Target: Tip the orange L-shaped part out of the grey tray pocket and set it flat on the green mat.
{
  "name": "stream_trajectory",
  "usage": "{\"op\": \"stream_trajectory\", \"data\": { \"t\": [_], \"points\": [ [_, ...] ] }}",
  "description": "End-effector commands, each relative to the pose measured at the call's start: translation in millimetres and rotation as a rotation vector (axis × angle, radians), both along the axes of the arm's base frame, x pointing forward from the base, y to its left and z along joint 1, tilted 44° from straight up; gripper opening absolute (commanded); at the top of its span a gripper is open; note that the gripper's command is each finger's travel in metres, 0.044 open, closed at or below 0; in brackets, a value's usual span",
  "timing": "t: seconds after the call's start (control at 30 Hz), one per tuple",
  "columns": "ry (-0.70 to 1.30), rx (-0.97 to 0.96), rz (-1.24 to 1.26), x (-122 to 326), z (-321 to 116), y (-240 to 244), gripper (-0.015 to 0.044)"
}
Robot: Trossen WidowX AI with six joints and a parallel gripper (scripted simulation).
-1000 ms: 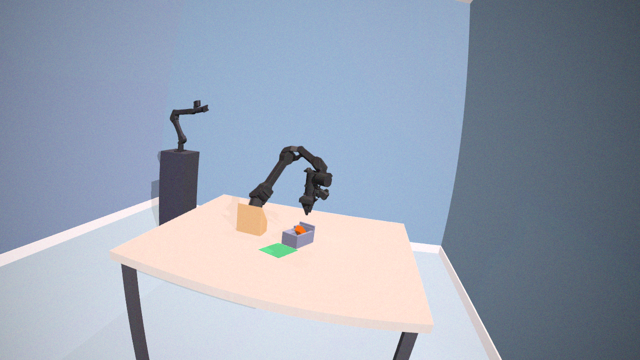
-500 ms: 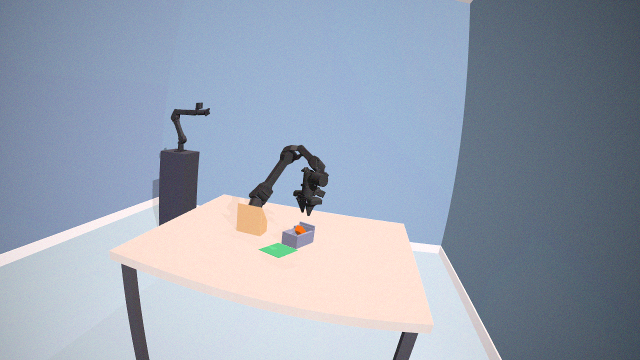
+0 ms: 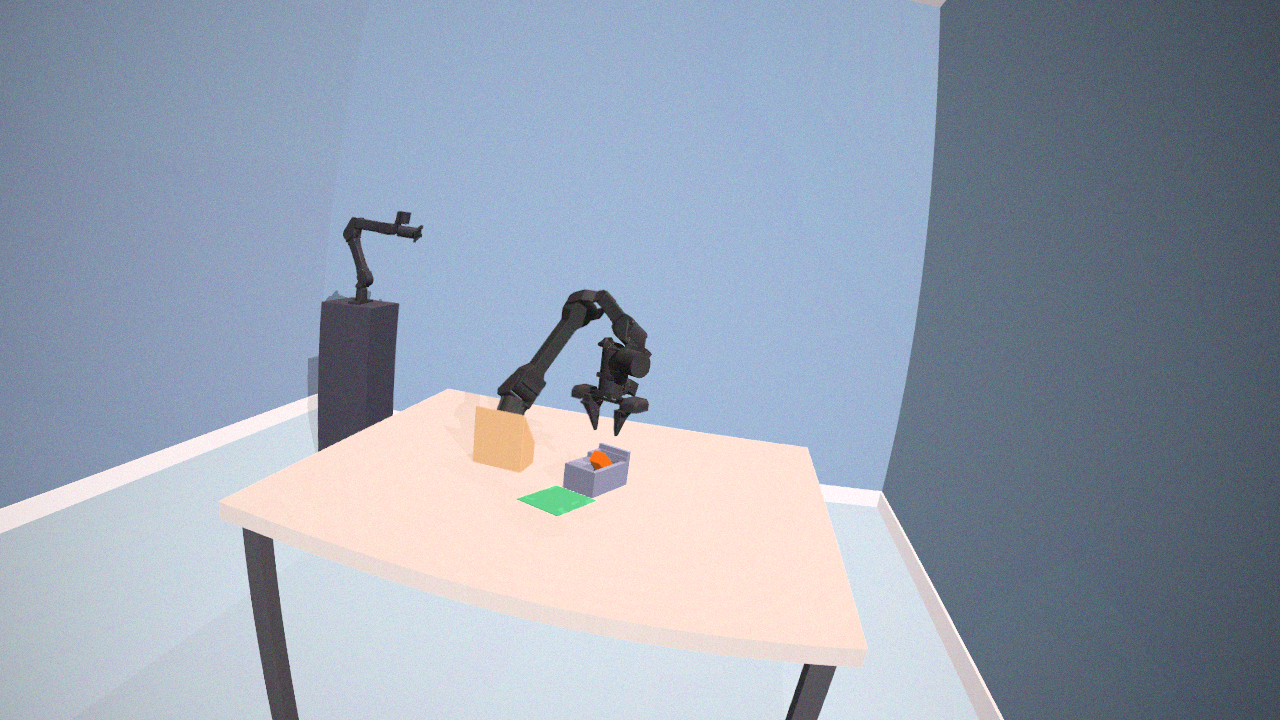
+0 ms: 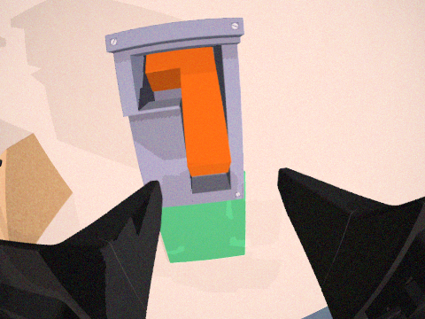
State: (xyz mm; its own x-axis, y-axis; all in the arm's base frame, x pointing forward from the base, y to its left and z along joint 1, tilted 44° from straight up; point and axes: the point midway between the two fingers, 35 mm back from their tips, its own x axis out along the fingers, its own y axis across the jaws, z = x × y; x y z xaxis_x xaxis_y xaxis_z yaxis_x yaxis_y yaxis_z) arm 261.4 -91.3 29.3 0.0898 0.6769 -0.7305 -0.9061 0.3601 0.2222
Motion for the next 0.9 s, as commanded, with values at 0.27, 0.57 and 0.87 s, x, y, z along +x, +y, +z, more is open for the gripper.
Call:
{"op": "stream_trajectory", "data": {
  "t": [0.27,0.57,0.87],
  "points": [
    [-0.003,0.007,0.017,1,-24,21,0.0280],
    [-0.003,0.006,0.017,2,-34,30,0.0280],
    [-0.003,0.007,0.016,4,-44,40,0.0280]
  ]
}}
